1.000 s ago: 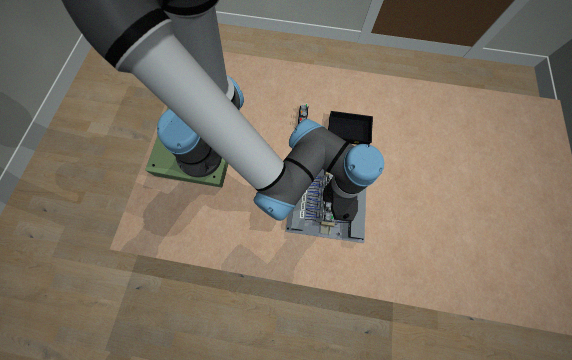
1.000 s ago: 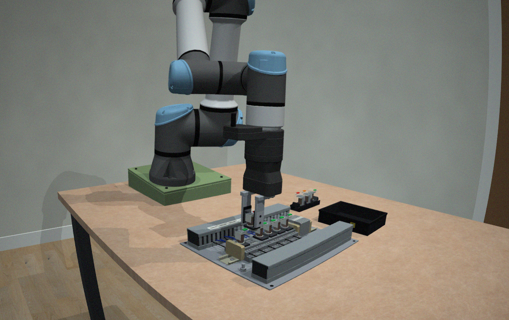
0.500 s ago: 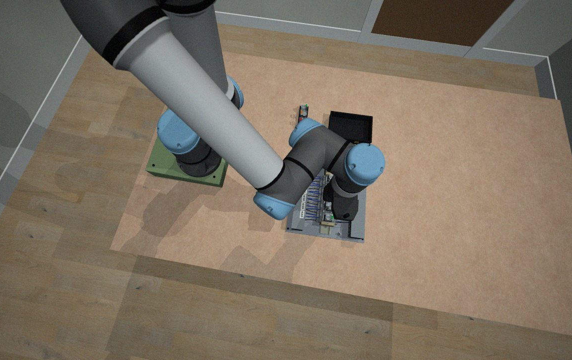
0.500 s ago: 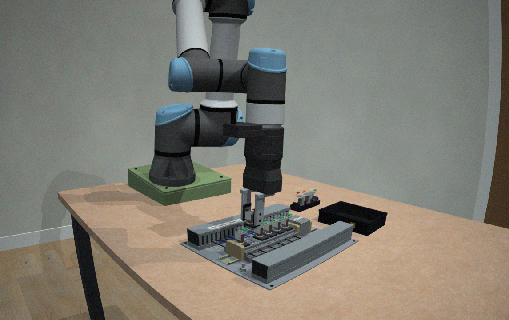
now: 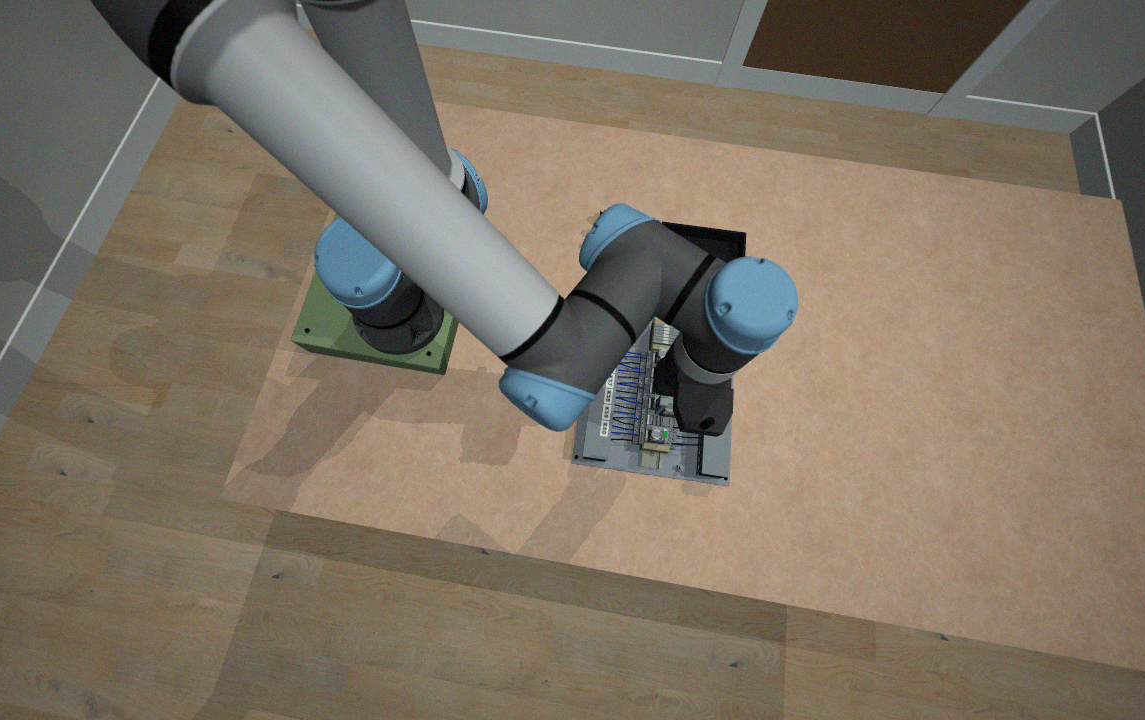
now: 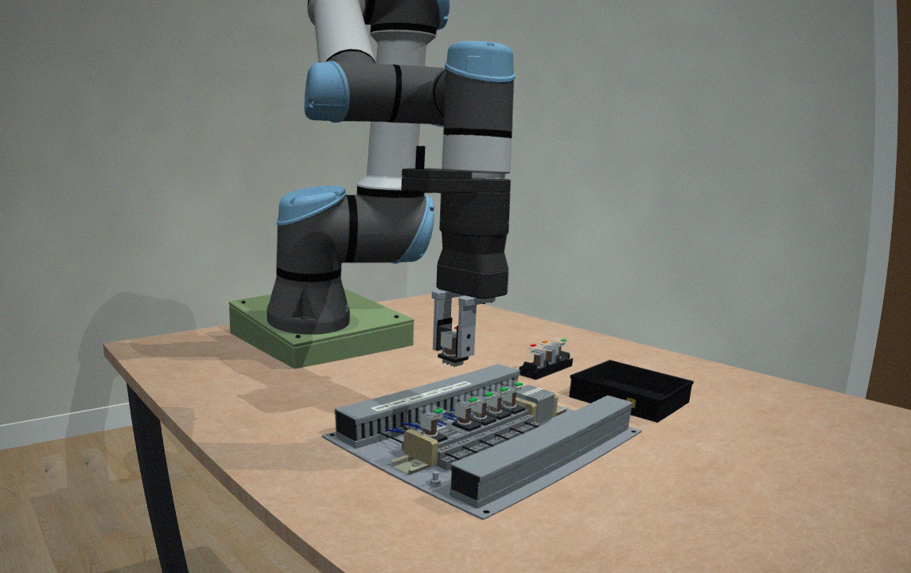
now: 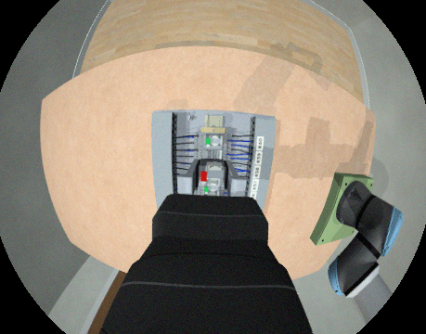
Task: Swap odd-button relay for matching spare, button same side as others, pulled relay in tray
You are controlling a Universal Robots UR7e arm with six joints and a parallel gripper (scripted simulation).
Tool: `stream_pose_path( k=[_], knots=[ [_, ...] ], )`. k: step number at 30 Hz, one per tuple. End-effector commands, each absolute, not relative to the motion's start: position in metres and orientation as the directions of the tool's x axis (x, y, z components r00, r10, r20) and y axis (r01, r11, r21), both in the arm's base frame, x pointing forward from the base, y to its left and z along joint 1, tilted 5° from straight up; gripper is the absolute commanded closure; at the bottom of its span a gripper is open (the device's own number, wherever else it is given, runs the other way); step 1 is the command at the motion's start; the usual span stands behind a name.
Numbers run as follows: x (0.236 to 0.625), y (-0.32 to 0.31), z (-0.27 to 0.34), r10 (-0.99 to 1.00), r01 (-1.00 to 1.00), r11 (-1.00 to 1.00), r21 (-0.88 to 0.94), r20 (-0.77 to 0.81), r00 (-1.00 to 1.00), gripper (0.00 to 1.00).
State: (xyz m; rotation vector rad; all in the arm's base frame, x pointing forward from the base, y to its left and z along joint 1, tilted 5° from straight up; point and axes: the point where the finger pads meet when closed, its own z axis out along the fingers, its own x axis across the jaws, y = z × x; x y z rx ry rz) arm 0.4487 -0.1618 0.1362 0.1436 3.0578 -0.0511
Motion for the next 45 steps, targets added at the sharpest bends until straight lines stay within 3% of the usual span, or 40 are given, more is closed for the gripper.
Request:
stream_pose_path(
  k=[1,45],
  knots=[
    [0.448,-0.162,0.141,0.092,0.095,0.995,-0.03,-0.082,-0.992,1.0],
    [0.449,-0.162,0.135,0.092,0.095,0.995,-0.029,-0.081,-0.992,1.0]
  ],
)
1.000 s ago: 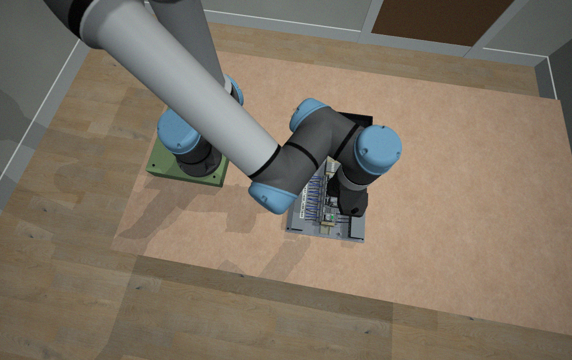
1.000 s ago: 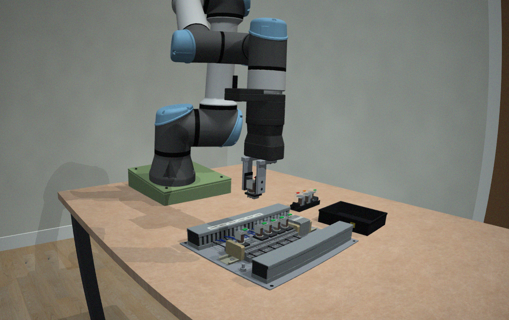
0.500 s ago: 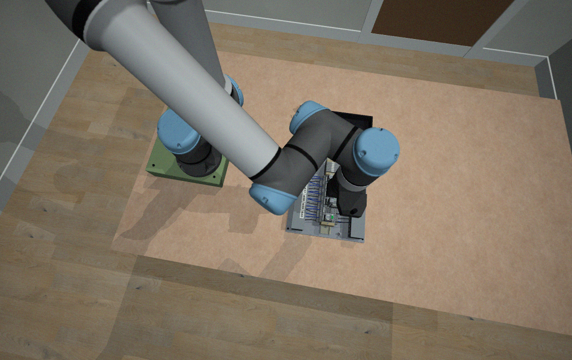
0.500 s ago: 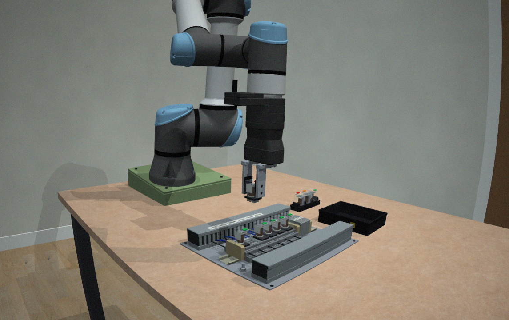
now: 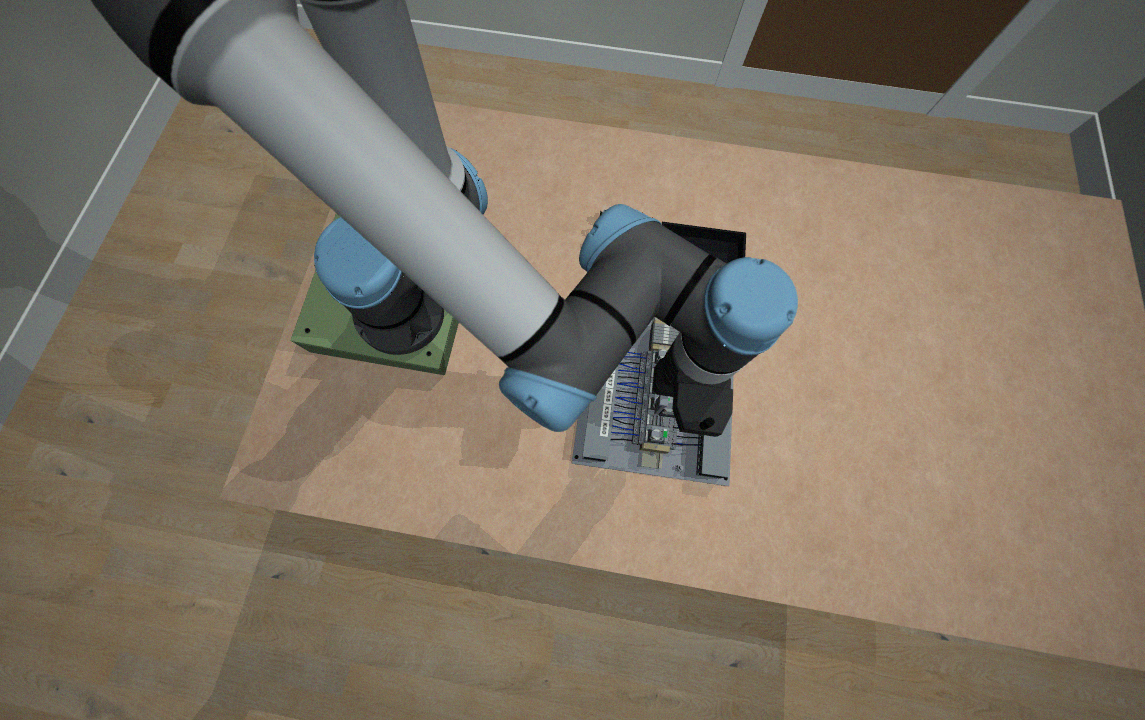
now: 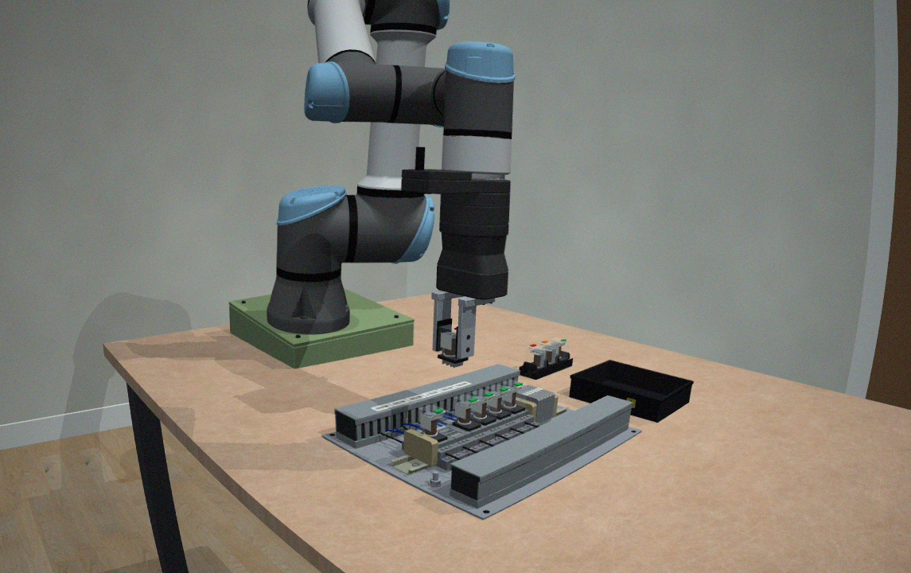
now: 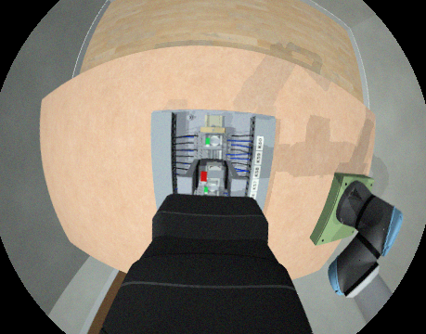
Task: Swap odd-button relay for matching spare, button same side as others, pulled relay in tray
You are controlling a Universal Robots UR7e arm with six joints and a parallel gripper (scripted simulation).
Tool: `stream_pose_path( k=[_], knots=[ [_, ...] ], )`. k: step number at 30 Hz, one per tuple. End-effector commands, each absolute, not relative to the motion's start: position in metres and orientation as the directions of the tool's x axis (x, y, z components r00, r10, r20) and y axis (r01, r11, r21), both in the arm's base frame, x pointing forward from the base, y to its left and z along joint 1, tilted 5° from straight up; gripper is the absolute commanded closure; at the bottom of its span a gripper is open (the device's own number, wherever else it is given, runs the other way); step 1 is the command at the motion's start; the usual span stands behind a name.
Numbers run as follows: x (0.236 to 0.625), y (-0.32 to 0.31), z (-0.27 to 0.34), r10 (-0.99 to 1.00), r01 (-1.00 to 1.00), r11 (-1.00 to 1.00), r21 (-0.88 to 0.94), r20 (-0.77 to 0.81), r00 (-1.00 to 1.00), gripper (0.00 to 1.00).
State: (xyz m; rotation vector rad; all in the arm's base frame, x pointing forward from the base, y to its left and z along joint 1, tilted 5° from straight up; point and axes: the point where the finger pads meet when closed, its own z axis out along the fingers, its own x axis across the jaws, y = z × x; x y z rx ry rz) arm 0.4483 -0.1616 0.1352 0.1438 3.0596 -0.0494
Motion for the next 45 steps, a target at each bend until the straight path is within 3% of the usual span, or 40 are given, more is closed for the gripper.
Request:
stream_pose_path(
  k=[1,39,45],
  knots=[
    [0.449,-0.162,0.135,0.092,0.095,0.995,-0.029,-0.081,-0.992,1.0],
    [0.449,-0.162,0.132,0.092,0.095,0.995,-0.029,-0.081,-0.992,1.0],
    [0.465,-0.105,0.124,0.092,0.095,0.995,-0.029,-0.081,-0.992,1.0]
  ],
)
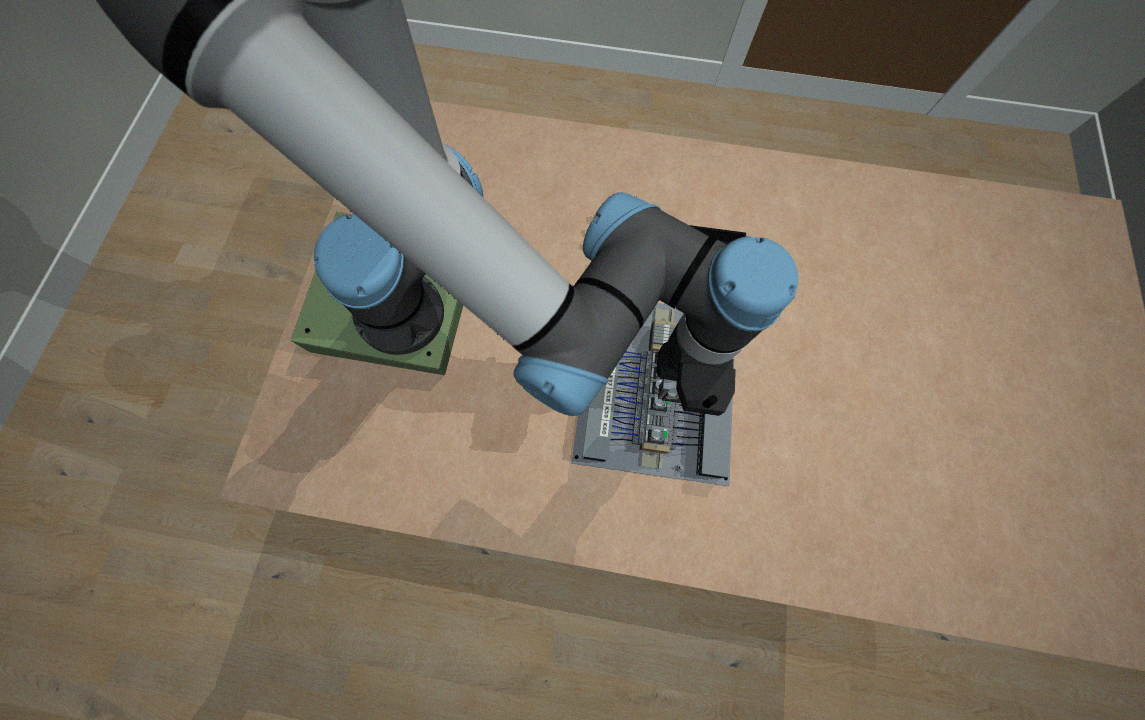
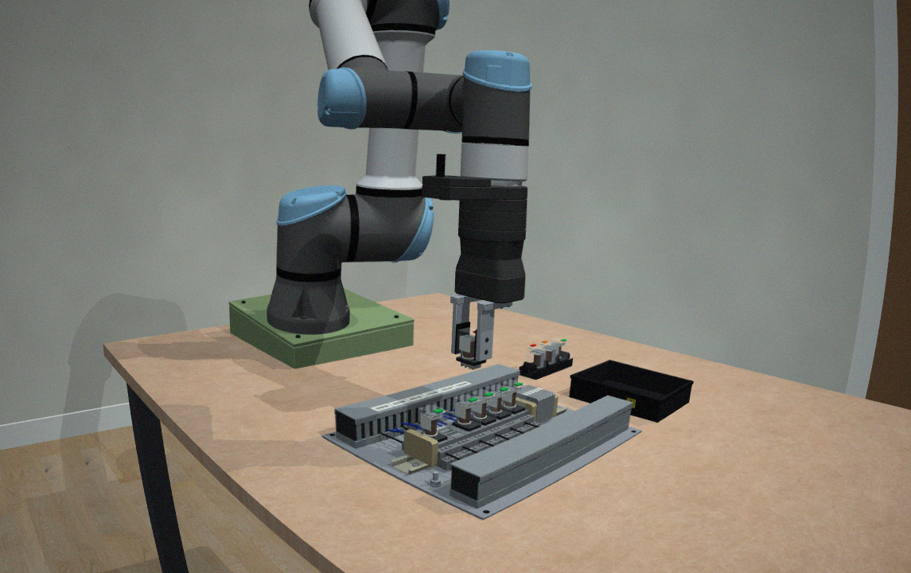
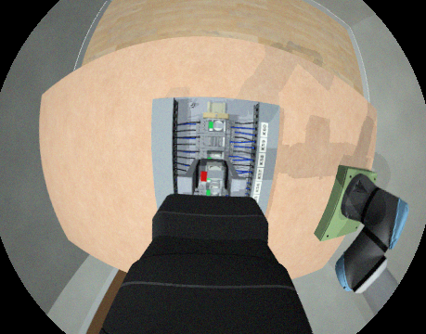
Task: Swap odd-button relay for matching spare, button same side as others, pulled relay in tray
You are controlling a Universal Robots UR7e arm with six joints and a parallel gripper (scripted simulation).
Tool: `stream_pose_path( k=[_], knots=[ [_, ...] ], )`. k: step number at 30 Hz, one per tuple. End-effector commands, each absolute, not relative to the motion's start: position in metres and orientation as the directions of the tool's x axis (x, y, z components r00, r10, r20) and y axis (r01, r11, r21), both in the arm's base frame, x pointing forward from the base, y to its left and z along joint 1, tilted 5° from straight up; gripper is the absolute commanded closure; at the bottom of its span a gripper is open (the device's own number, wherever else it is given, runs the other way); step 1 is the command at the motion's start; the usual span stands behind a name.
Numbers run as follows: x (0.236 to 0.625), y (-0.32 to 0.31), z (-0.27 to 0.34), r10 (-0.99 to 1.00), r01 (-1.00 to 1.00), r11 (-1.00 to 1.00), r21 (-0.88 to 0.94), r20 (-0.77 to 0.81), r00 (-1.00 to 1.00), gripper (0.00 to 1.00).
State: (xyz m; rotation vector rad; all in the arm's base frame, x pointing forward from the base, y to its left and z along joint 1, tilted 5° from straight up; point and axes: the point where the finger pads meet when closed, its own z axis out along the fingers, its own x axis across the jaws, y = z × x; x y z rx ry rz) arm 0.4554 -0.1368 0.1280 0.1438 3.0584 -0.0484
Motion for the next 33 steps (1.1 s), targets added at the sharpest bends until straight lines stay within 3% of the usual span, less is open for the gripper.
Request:
stream_pose_path(
  k=[1,11,16,28,33],
  knots=[
    [0.465,-0.105,0.124,0.092,0.095,0.995,-0.029,-0.081,-0.992,1.0],
    [0.465,-0.105,0.124,0.092,0.095,0.995,-0.029,-0.081,-0.992,1.0],
    [0.481,-0.049,0.116,0.092,0.095,0.995,-0.029,-0.081,-0.992,1.0],
    [0.481,-0.049,0.116,0.092,0.095,0.995,-0.029,-0.081,-0.992,1.0],
    [0.496,0.006,0.108,0.092,0.095,0.995,-0.029,-0.081,-0.992,1.0]
  ],
)
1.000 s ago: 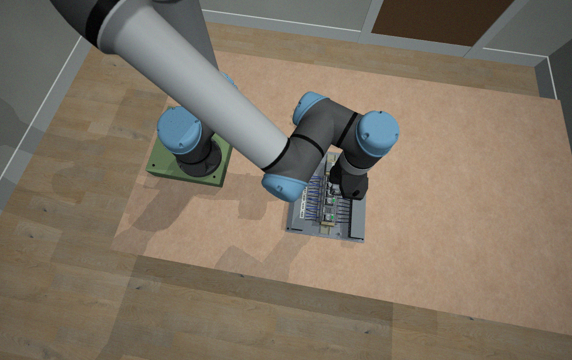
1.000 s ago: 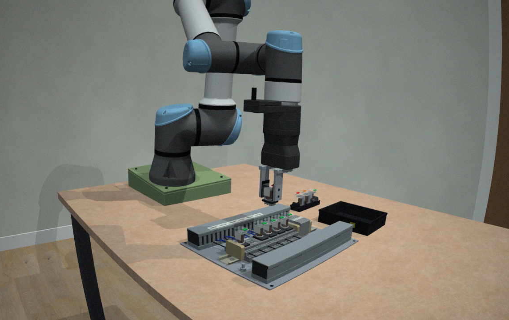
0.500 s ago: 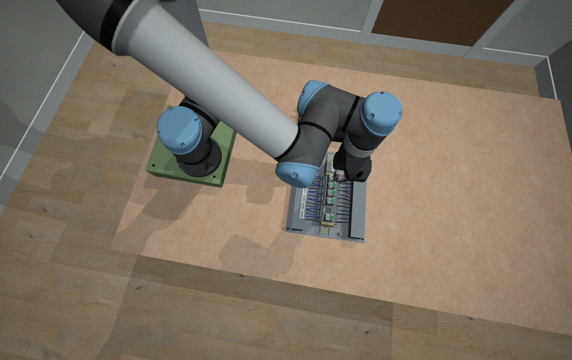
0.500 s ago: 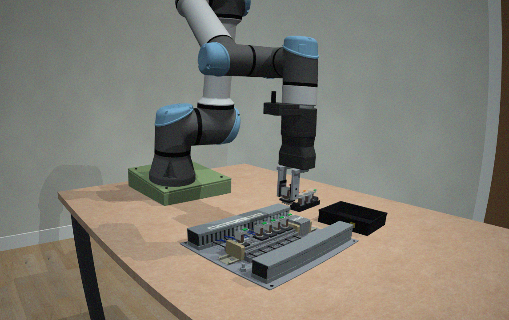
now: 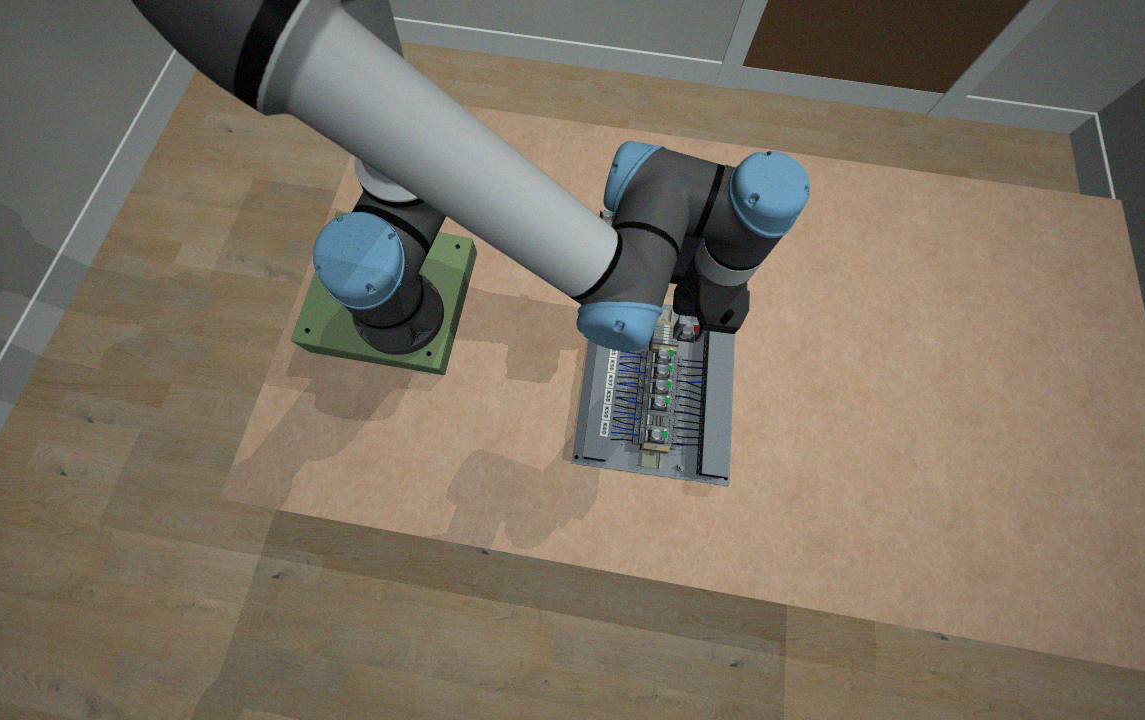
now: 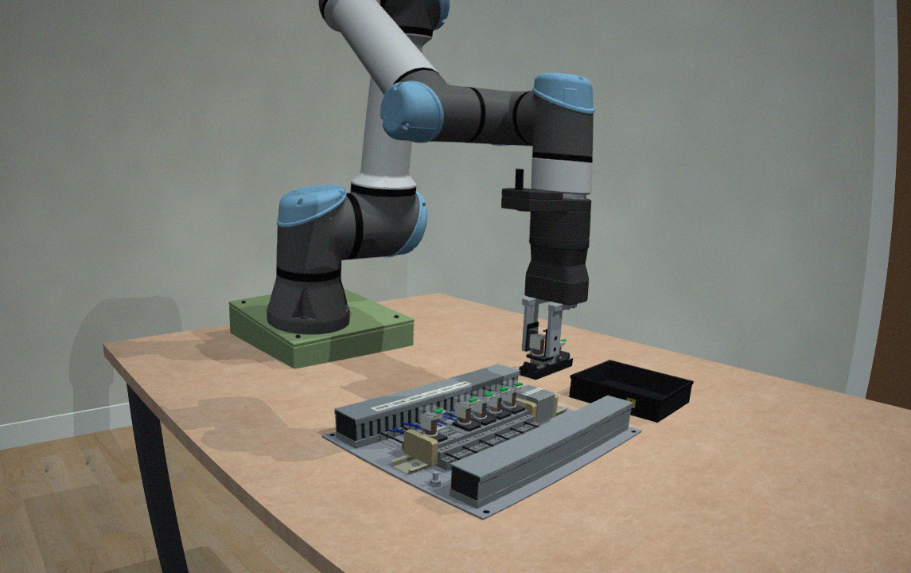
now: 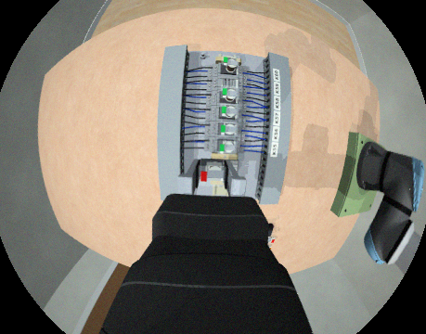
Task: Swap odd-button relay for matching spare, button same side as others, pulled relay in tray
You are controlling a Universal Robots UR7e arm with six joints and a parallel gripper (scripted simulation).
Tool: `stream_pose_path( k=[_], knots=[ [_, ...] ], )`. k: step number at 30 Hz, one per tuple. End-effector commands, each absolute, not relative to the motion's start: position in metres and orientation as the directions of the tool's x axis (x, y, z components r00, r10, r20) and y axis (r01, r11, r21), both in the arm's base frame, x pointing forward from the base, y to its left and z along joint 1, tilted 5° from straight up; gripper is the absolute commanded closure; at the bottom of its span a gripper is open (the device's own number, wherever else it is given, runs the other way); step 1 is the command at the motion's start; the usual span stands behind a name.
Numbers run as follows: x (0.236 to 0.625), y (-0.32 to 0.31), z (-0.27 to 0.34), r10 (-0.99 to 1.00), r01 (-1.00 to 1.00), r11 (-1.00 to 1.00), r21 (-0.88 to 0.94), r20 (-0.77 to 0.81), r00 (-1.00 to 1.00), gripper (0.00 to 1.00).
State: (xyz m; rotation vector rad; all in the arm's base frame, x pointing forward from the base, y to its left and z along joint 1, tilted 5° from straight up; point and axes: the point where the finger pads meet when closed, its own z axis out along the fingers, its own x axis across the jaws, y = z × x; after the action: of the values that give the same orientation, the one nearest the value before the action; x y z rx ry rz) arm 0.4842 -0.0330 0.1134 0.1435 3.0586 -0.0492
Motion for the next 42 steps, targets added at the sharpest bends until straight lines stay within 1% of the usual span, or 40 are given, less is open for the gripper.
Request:
stream_pose_path(
  k=[1,12,17,29,34,42],
  knots=[
    [0.496,0.006,0.108,0.092,0.095,0.995,-0.029,-0.081,-0.992,1.0],
    [0.496,0.006,0.108,0.092,0.095,0.995,-0.029,-0.081,-0.992,1.0],
    [0.511,0.062,0.1,0.092,0.095,0.995,-0.029,-0.081,-0.992,1.0],
    [0.511,0.062,0.1,0.092,0.095,0.995,-0.029,-0.081,-0.992,1.0],
    [0.527,0.117,0.093,0.092,0.095,0.995,-0.029,-0.082,-0.992,1.0],
    [0.527,0.117,0.093,0.092,0.095,0.995,-0.029,-0.082,-0.992,1.0]
  ],
)
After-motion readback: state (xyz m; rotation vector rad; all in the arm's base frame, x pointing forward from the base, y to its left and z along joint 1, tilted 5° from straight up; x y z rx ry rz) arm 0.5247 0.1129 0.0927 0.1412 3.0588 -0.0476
